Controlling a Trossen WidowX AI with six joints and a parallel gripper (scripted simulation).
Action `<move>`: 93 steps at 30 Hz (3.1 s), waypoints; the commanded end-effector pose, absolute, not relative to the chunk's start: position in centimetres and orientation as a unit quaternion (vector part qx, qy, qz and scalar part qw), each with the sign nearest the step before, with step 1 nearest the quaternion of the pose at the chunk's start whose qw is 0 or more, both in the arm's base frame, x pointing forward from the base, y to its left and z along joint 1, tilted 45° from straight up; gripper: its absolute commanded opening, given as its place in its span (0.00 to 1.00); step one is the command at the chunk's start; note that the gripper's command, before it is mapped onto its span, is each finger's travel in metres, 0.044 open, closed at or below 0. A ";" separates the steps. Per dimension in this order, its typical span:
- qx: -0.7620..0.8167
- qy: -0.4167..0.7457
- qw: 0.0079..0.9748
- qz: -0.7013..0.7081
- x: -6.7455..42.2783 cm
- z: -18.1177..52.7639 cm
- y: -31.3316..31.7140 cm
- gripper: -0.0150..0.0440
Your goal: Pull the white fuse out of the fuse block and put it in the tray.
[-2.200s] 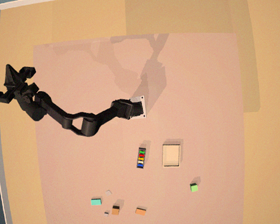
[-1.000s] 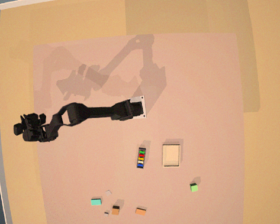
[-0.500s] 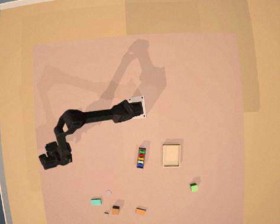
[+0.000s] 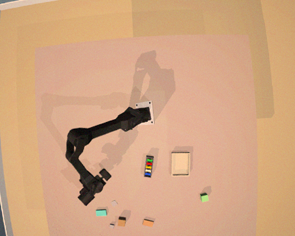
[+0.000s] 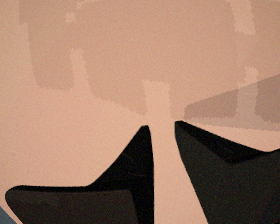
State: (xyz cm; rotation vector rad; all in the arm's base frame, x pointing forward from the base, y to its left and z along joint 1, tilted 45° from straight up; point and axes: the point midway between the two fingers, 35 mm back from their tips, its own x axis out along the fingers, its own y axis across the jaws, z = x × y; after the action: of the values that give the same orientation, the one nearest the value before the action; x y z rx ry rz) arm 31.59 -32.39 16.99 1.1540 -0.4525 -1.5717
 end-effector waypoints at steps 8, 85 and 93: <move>0.467 0.034 0.570 -0.675 35.5 5.8 -17.5 0.38; 0.363 0.172 0.585 -0.705 30.0 -3.2 -9.0 0.38; 0.366 0.172 0.582 -0.705 30.1 -3.1 -9.0 0.30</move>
State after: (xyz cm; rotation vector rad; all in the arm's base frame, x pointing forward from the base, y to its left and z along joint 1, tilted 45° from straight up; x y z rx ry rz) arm 30.09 -8.95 -3.15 0.8535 0.4025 -1.6468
